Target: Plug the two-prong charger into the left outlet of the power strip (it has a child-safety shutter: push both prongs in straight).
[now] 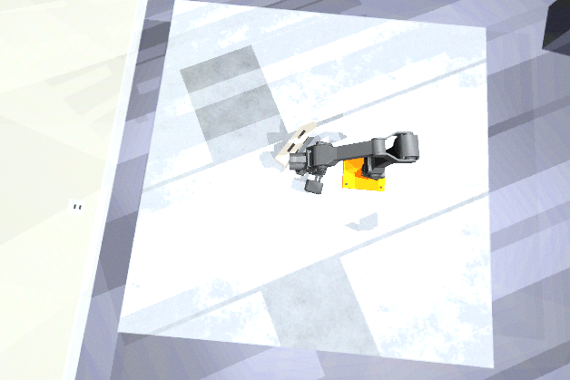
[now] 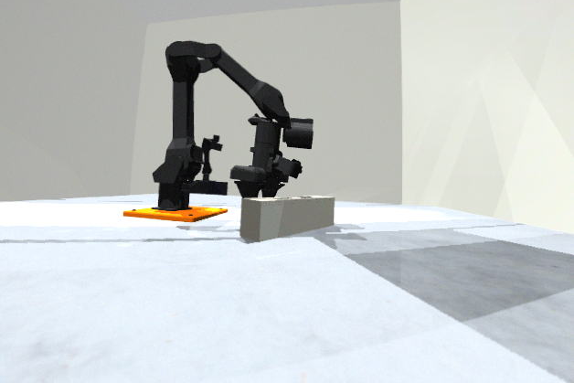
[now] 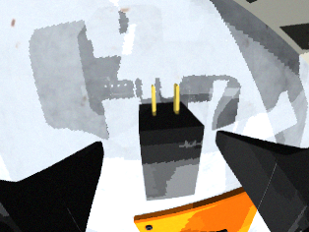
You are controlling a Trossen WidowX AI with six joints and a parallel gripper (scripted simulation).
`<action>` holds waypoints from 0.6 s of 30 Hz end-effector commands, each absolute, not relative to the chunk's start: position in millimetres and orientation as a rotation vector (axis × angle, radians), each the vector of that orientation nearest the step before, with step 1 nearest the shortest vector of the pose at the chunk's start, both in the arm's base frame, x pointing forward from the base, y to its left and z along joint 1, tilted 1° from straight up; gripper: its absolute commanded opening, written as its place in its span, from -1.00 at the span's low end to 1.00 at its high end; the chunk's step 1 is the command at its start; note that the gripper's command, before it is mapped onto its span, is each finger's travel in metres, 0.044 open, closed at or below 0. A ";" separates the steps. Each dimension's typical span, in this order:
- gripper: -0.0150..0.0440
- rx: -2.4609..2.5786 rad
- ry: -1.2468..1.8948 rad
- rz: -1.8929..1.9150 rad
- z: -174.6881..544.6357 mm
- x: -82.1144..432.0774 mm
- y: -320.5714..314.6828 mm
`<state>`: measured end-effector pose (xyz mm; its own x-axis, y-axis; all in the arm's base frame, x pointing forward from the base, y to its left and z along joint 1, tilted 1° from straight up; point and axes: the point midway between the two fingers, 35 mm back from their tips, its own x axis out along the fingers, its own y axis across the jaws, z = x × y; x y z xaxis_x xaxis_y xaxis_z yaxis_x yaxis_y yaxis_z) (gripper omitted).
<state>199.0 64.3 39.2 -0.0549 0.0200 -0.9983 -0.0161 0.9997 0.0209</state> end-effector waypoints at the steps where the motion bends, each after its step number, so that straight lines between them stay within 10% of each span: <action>1: 0.64 0.004 1.624 0.030 39.9 199.3 64.4; 18: -0.40 0.003 1.624 0.029 43.6 199.6 64.5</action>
